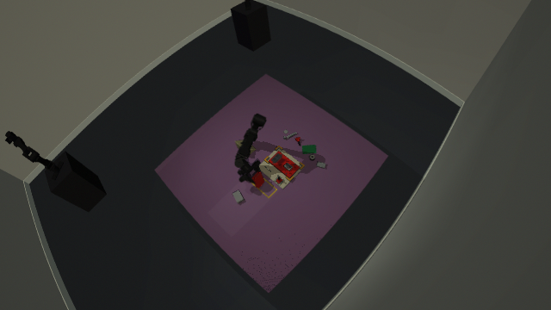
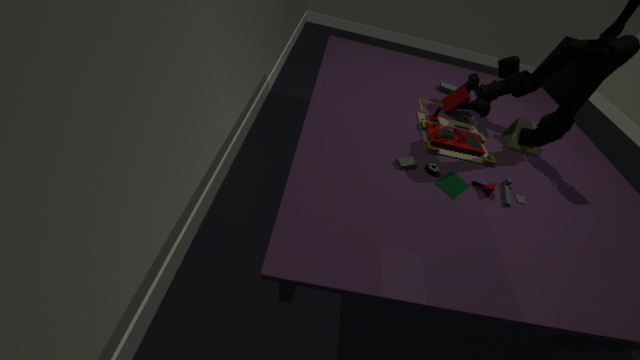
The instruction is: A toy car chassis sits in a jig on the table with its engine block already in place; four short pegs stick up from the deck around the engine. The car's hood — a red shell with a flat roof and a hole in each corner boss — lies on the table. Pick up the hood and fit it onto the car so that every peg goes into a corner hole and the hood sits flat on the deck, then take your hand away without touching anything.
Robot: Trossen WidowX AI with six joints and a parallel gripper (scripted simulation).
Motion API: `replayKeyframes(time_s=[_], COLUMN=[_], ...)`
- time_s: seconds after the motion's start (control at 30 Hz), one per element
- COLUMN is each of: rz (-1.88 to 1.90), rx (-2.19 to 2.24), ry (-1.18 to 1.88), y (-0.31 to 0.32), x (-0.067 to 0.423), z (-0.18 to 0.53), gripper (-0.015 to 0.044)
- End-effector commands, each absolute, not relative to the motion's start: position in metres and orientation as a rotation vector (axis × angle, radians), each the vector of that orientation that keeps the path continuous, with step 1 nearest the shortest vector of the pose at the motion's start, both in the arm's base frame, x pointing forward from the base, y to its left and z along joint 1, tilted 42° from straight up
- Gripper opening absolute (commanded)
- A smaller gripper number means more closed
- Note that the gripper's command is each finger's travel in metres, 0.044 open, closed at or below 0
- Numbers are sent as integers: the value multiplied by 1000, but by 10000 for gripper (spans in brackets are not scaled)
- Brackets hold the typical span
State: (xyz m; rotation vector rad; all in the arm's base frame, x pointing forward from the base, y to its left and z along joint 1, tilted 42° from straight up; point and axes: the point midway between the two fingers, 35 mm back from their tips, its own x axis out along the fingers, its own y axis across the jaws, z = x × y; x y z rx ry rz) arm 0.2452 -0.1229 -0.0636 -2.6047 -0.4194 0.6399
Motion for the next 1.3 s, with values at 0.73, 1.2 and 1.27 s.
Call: replayKeyframes(time_s=[0.73, 1.2, 1.27], rz=[720, 666, 666], rx=[-2506, -2365, -2365], ry=[-331, -316, -316], y=[-160, -190, -190], x=[213, 158, 158], z=[-60, 3, 3], gripper=[440, 440, 440])
